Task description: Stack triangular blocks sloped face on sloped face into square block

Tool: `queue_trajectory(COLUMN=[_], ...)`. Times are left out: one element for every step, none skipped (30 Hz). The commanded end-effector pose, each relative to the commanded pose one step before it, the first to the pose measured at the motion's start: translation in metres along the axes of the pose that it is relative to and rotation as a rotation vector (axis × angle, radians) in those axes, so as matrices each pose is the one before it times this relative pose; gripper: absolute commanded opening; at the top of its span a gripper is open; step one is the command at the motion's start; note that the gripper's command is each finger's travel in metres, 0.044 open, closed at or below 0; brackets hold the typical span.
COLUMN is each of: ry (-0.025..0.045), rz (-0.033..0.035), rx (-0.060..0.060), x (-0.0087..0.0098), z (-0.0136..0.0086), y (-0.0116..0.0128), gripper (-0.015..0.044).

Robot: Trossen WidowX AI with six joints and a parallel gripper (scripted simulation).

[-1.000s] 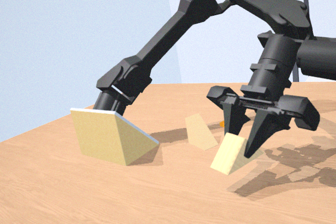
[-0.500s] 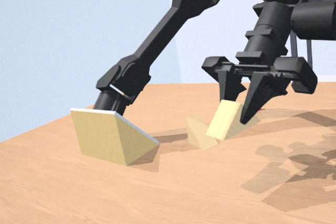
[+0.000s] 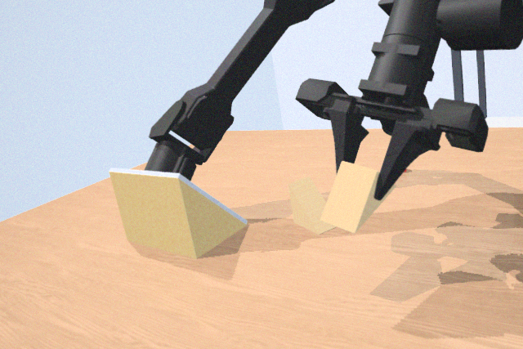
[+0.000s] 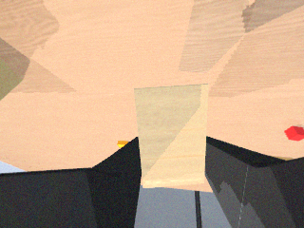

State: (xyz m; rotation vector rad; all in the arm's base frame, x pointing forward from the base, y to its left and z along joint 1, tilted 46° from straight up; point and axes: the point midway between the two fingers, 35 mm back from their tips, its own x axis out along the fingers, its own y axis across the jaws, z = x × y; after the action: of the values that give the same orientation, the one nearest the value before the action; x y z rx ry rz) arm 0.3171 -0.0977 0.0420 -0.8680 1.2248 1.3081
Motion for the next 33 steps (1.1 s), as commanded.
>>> queue_trajectory(ry=[-0.05374,-0.01340,-0.01316,-0.01290,-0.01261,-0.01230,-0.01198,-0.01163,-0.01126,-0.01088,-0.01047,-0.01005,-0.00961,-0.00916,-0.00869,-0.00820,-0.00771,-0.00719,-0.00667,-0.00614,-0.00559,-0.00503,-0.00447,-0.00389,-0.00331,-0.00273,-0.00214,-0.00154,-0.00094,-0.00034,0.00026,0.00087,0.00147], rz=[-0.01556,-0.00586,-0.00641,-0.00695,-0.00748,-0.00799,-0.00850,-0.00899,-0.00946,-0.00992,-0.01037,-0.01080,-0.01121,-0.01160,-0.01198,-0.01233,-0.01267,-0.01299,-0.01328,-0.01356,-0.01381,-0.01404,-0.01425,-0.01444,-0.01460,-0.01475,-0.01486,-0.01496,-0.01503,-0.01508,-0.01510,-0.01510,-0.01507], rx=[-0.0976,-0.0281,-0.0281,-0.0281,-0.0281,-0.0281,-0.0282,-0.0282,-0.0282,-0.0282,-0.0282,-0.0282,-0.0282,-0.0283,-0.0283,-0.0283,-0.0283,-0.0284,-0.0284,-0.0284,-0.0284,-0.0285,-0.0285,-0.0285,-0.0286,-0.0286,-0.0286,-0.0287,-0.0287,-0.0287,-0.0288,-0.0288,-0.0289], x=[0.00257,0.00036,0.00033,0.00029,0.00026,0.00023,0.00019,0.00016,0.00012,0.00009,0.00005,0.00002,-0.00001,-0.00005,-0.00008,-0.00011,-0.00015,-0.00018,-0.00021,-0.00025,-0.00028,-0.00031,-0.00035,-0.00038,-0.00041,-0.00044,-0.00048,-0.00051,-0.00054,-0.00057,-0.00060,-0.00063,-0.00067], z=[-0.00180,-0.00034,-0.00034,-0.00033,-0.00033,-0.00032,-0.00032,-0.00031,-0.00031,-0.00030,-0.00030,-0.00029,-0.00029,-0.00028,-0.00028,-0.00027,-0.00027,-0.00026,-0.00026,-0.00025,-0.00025,-0.00024,-0.00024,-0.00023,-0.00023,-0.00023,-0.00023,-0.00022,-0.00022,-0.00022,-0.00022,-0.00022,-0.00022], y=[0.00141,0.00027,0.00027,0.00028,0.00028,0.00028,0.00028,0.00028,0.00028,0.00028,0.00028,0.00028,0.00028,0.00028,0.00028,0.00028,0.00028,0.00028,0.00027,0.00027,0.00027,0.00026,0.00026,0.00026,0.00025,0.00025,0.00024,0.00024,0.00023,0.00023,0.00022,0.00022,0.00021], gripper=[0.0000,0.0000,0.0000,0.0000,0.0000,0.0000,0.0000,0.0000,0.0000,0.0000,0.0000,0.0000,0.0000,0.0000,0.0000,0.0000,0.0000,0.0000,0.0000,0.0000,0.0000,0.0000,0.0000,0.0000,0.0000,0.0000,0.0000,0.0000,0.0000,0.0000,0.0000,0.0000,0.0000])
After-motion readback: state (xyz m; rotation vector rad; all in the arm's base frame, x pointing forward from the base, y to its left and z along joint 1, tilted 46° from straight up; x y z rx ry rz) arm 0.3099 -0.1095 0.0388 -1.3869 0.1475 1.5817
